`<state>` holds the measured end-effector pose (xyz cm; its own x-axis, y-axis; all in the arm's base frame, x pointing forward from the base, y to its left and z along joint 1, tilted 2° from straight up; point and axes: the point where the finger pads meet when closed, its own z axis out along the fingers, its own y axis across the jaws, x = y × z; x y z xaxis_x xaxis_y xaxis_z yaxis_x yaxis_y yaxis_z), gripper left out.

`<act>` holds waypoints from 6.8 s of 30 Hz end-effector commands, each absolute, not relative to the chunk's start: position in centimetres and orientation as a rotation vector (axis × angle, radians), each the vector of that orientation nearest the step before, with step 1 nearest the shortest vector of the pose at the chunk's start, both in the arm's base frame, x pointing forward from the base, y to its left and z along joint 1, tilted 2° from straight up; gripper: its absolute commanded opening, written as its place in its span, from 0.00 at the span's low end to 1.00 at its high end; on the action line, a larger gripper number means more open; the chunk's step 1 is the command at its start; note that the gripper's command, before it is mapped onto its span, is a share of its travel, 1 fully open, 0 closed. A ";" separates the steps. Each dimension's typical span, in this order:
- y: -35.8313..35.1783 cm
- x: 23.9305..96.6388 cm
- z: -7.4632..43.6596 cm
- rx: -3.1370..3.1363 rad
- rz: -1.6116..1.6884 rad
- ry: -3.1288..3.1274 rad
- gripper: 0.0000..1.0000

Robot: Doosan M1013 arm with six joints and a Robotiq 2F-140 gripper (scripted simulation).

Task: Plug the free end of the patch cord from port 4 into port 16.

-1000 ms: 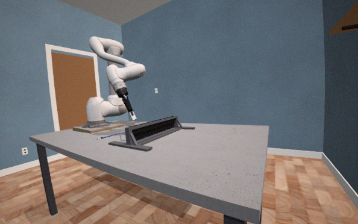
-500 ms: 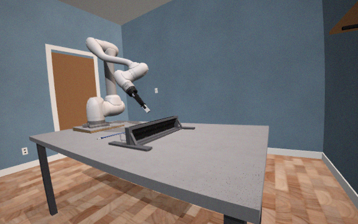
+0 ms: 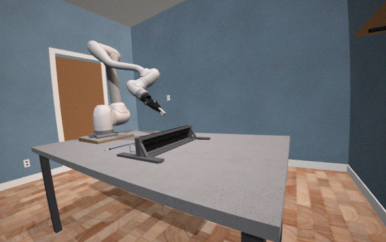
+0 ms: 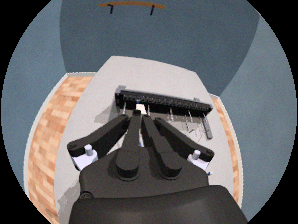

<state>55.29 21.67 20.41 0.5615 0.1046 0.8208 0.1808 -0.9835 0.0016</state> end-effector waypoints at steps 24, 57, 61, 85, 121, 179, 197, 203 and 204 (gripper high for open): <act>23.6 64.7 14.1 -2.669 -1.446 -0.236 0.00; 24.0 66.9 12.6 -2.669 -1.446 -0.236 0.00; 24.0 66.9 12.6 -2.669 -1.446 -0.236 0.00; 23.7 65.7 13.4 -2.669 -1.446 -0.236 0.00; 20.6 55.5 20.3 -2.669 -1.446 -0.236 0.00; 13.4 64.8 15.1 -2.669 -1.446 -0.236 0.00; 14.1 68.7 12.5 -2.669 -1.446 -0.236 0.00; 14.1 68.7 12.5 -2.669 -1.446 -0.236 0.00; 14.1 68.7 12.5 -2.669 -1.446 -0.236 0.00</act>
<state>68.68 14.12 12.51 0.5380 0.0897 0.8382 0.1813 -0.9834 -0.0112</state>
